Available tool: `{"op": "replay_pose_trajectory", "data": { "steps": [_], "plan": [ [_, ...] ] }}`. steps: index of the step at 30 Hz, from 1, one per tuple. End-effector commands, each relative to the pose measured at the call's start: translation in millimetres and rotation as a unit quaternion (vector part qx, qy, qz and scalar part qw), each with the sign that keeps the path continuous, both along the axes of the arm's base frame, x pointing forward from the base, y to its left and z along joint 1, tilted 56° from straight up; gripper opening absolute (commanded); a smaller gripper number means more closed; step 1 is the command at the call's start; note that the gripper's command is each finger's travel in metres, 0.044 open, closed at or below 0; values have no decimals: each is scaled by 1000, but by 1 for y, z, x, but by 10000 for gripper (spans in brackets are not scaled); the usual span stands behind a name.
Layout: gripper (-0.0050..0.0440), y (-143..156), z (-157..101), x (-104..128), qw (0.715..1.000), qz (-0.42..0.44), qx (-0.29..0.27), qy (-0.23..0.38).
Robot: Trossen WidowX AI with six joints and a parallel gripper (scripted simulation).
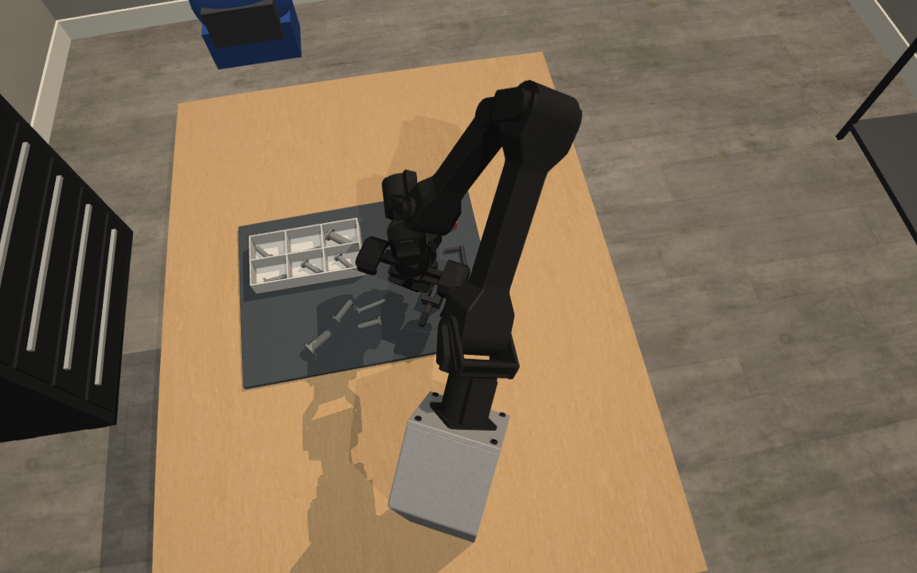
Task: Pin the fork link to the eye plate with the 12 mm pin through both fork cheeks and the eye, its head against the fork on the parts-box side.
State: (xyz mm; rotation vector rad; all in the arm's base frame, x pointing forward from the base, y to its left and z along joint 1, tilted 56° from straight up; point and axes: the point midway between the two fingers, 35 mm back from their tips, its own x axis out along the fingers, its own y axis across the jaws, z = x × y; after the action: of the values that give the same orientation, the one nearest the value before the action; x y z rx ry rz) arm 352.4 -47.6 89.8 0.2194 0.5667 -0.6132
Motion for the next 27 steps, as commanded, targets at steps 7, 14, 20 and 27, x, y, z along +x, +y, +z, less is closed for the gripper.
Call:
{"op": "replay_pose_trajectory", "data": {
  "steps": [7, 14, 20, 27],
  "plan": [
    [-50, 1, 7, -2, 1000, 0, 1, -9],
    [-50, 3, 9, -5, 1000, -1, 1, -9],
    [-50, 5, 11, -7, 1000, -1, 1, -9],
    [-50, 8, 14, -11, 1000, -1, 1, -9]
  ]
}}
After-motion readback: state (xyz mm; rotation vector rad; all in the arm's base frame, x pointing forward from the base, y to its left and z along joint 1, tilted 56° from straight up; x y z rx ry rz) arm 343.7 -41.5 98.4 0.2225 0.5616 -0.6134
